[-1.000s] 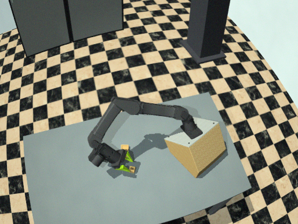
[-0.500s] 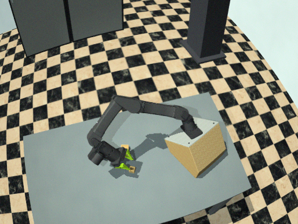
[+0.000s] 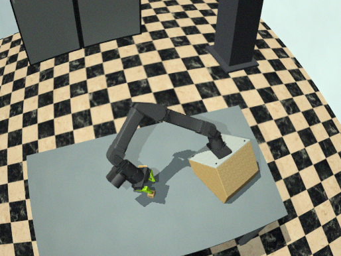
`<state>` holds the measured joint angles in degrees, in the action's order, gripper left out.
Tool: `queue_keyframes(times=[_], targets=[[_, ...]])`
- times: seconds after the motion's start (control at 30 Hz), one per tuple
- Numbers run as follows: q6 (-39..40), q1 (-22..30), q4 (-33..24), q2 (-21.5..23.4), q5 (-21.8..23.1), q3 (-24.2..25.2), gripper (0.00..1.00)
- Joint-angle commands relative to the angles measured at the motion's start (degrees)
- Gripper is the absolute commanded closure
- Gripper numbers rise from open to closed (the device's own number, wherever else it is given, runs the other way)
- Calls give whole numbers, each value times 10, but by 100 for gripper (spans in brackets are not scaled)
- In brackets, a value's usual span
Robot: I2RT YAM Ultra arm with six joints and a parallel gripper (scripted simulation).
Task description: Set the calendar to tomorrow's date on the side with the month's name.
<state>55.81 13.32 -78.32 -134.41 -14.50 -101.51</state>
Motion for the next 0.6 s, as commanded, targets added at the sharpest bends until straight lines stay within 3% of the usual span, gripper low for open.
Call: queue_keyframes(times=[0.0, 0.07, 0.27, 0.33, 0.57], targets=[[14, 25, 42, 26, -27, 17, 36], [14, 25, 42, 27, -28, -5, 36], [23, 46, 93, 54, -71, 71, 36], [23, 46, 93, 54, -71, 71, 36], [38, 78, 173, 96, -140, 155, 36]])
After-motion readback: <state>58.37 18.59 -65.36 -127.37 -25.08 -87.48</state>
